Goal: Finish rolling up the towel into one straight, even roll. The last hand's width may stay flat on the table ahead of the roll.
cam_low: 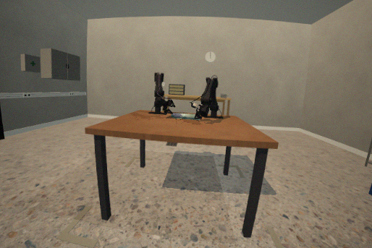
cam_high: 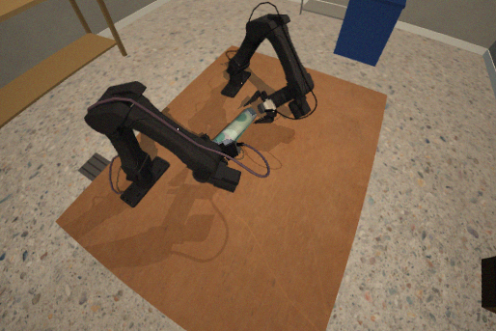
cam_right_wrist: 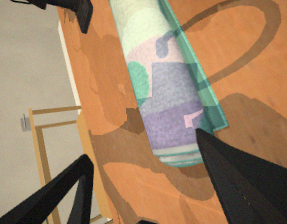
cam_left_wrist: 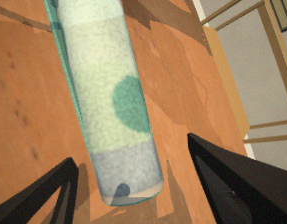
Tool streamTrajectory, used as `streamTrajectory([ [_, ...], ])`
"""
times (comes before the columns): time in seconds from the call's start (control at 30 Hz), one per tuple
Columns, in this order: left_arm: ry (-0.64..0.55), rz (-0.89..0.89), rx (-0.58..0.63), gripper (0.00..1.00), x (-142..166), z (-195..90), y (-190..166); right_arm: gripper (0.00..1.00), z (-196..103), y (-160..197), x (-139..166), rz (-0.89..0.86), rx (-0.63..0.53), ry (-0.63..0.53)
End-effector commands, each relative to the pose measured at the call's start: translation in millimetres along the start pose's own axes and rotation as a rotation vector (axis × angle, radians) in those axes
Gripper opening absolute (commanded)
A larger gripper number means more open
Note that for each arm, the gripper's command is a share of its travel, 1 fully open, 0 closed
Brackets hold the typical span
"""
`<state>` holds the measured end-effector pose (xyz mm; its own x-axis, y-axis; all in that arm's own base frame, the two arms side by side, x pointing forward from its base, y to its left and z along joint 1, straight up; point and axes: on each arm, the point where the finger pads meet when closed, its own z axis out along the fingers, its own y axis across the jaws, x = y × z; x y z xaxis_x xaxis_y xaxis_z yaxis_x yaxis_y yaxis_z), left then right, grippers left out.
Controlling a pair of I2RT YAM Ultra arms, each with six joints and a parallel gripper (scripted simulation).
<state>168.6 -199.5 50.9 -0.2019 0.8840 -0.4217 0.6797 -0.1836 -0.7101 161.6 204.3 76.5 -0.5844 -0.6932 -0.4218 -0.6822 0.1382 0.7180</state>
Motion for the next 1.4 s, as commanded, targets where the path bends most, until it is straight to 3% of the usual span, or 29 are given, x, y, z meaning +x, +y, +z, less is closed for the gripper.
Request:
streamTrajectory([
  [0.0,-0.008,0.011,0.002,0.85,-2,-25,-1,0.85,-6,-2,-11,-0.021,0.003,-0.021],
  [0.2,-0.008,0.011,0.002,0.85,-2,-52,-1,0.85,-6,-2,-11,-0.021,0.003,-0.021],
  [0.6,0.006,0.040,-0.071,0.85,4,-60,-12,0.85,-14,5,-8,-0.067,0.067,-0.003],
  [0.87,0.042,0.114,-0.257,0.85,19,-75,-38,0.85,-35,23,0,-0.183,0.231,0.042],
  [0.93,0.042,0.114,-0.257,0.85,19,-75,-38,0.85,-35,23,0,-0.183,0.231,0.042],
  [1.37,0.124,0.281,-0.680,0.85,52,-109,-97,0.85,-82,62,18,-0.445,0.603,0.145],
])
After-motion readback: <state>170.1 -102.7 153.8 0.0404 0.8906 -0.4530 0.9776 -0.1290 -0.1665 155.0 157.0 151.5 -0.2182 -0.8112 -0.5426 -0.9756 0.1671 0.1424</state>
